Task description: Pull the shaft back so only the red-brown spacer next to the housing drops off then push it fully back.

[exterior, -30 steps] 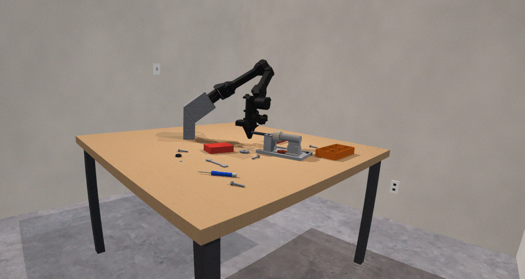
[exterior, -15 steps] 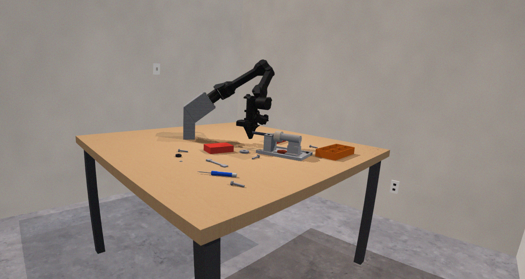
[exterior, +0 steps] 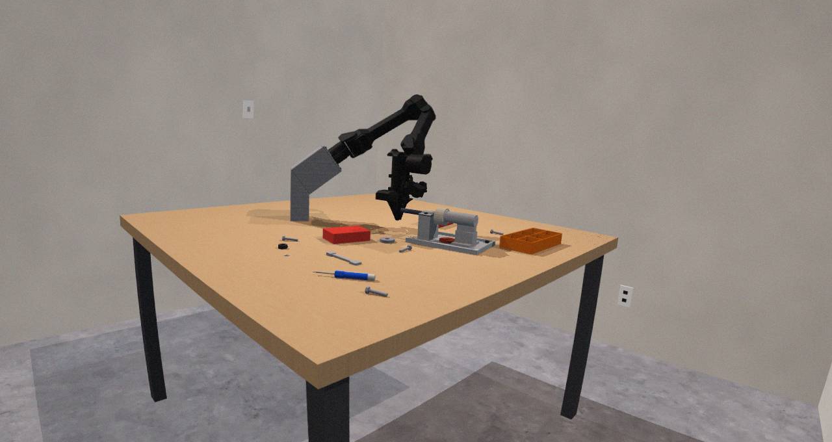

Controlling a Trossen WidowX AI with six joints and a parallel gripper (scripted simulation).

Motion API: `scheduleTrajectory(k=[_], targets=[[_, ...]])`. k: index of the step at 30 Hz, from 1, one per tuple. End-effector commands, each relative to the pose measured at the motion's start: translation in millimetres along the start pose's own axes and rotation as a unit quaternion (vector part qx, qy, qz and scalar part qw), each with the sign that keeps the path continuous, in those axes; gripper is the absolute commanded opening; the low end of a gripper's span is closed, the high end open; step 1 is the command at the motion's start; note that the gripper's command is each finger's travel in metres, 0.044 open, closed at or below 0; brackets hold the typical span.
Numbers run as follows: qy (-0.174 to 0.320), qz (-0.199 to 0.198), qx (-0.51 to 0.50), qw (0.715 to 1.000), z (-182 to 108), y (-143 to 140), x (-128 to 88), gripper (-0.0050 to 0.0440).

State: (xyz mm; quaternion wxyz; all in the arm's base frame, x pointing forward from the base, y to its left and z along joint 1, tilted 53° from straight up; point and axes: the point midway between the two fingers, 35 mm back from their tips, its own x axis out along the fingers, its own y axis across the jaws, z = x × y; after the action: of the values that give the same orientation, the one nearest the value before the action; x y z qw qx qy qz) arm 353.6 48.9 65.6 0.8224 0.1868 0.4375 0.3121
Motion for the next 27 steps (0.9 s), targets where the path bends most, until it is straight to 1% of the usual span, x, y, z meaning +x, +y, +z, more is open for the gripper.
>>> scheduleTrajectory(k=[1, 12, 13, 14, 16, 23, 27], targets=[[-0.003, -0.002, -0.002, 1.000, 4.1, -0.7, -0.6, 0.0000], [-0.003, -0.002, -0.002, 1.000, 7.9, -1.2, -0.6, 0.0000], [0.003, 0.001, 0.002, 1.000, 0.4, 0.3, 0.1, 0.0024], [0.003, 0.001, 0.002, 1.000, 0.4, 0.3, 0.1, 0.0048], [0.003, 0.001, 0.002, 1.000, 0.4, 0.3, 0.1, 0.0048], [-0.003, -0.002, -0.002, 1.000, -0.3, 0.3, 0.0, 0.0000], [-0.003, -0.002, -0.002, 1.000, -0.8, 0.4, -0.2, 0.0000]])
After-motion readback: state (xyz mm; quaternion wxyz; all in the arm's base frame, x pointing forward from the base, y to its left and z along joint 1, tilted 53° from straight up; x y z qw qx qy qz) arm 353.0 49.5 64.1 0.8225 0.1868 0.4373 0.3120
